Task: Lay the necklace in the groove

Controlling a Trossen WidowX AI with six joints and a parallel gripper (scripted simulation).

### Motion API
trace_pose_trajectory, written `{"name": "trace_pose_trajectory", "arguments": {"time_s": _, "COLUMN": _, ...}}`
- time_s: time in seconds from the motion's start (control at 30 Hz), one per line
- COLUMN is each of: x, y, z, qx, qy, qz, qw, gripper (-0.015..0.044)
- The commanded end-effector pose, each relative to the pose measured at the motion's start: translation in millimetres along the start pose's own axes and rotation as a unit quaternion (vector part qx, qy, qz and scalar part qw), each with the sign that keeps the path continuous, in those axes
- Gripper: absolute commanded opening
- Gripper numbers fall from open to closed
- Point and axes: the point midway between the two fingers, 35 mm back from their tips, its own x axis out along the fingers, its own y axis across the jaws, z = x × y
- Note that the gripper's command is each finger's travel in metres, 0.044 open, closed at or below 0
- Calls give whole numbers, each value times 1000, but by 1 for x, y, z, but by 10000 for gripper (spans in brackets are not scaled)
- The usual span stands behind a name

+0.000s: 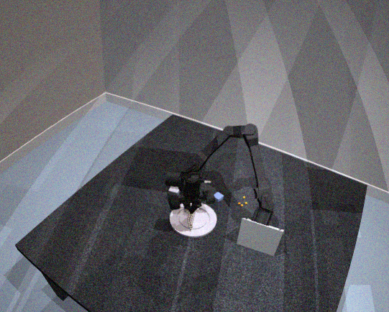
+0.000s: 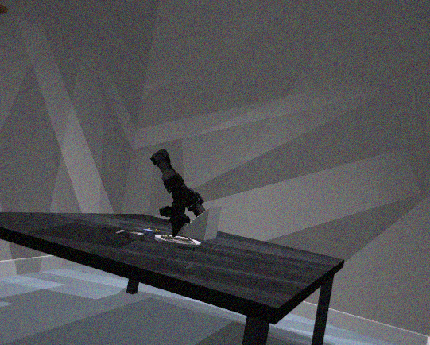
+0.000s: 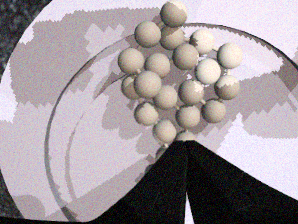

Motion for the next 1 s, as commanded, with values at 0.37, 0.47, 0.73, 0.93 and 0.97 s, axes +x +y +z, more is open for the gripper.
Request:
{"name": "trace_pose_trajectory", "arguments": {"time_s": 0.37, "x": 3, "y": -3, "z": -2, "qx": -3, "qy": 3, "qz": -5, "qw": 1000, "gripper": 0}}
{"name": "trace_pose_trajectory", "arguments": {"time_s": 0.47, "x": 3, "y": -3, "z": -2, "qx": -3, "qy": 3, "qz": -5, "qw": 1000, "gripper": 0}}
{"name": "trace_pose_trajectory", "arguments": {"time_s": 0.73, "x": 0, "y": 0, "z": 0, "qx": 0, "qy": 0, "qz": 0, "qw": 1000, "gripper": 131}}
{"name": "trace_pose_trajectory", "arguments": {"time_s": 0.93, "x": 0, "y": 0, "z": 0, "qx": 0, "qy": 0, "qz": 0, "qw": 1000, "gripper": 289}}
{"name": "trace_pose_trajectory", "arguments": {"time_s": 0.97, "x": 0, "y": 0, "z": 0, "qx": 0, "qy": 0, "qz": 0, "qw": 1000, "gripper": 315}}
